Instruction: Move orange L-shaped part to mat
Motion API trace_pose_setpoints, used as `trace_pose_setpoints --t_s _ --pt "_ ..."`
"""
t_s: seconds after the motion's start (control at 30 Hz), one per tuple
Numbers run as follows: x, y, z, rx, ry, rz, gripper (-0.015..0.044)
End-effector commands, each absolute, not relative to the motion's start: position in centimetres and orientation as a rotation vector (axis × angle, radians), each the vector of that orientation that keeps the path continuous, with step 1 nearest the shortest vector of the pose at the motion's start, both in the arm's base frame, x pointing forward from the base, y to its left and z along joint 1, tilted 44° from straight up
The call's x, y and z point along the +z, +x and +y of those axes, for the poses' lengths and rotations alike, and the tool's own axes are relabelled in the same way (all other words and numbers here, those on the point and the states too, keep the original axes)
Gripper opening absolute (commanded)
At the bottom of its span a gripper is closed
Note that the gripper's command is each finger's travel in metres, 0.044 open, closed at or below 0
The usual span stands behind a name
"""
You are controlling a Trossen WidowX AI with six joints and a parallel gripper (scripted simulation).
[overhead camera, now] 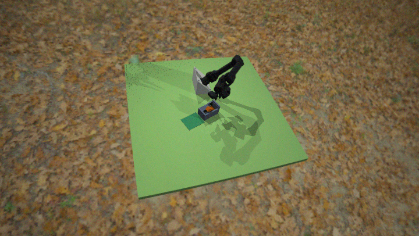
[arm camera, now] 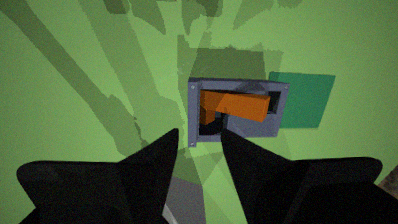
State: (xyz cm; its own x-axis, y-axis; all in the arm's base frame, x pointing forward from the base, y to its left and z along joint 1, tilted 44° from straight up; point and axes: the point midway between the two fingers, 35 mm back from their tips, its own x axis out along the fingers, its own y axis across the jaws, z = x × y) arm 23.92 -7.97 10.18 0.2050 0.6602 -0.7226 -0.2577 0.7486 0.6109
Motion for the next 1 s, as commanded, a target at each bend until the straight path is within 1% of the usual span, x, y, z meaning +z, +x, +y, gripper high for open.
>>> trace_pose_setpoints --t_s 0.0,0.1,0.23,0.47,0.67,0.77,0.97 --pt "10.2 23.9 -8.0 0.660 0.400 1.205 0.0180" --pt "10.2 23.9 -8.0 0.660 0.400 1.205 0.0180" --pt "9.9 24.3 -8.6 0.566 0.535 1.264 0.0280" --pt "8.1 25.6 -11.1 0.098 1.118 1.465 0.0280" --pt "6.3 26.6 -13.3 -0.367 1.593 1.546 0.0280" --pt "6.0 26.7 -13.6 -0.442 1.662 1.550 0.0280" --pt "6.0 26.7 -13.6 -0.442 1.662 1.550 0.0280"
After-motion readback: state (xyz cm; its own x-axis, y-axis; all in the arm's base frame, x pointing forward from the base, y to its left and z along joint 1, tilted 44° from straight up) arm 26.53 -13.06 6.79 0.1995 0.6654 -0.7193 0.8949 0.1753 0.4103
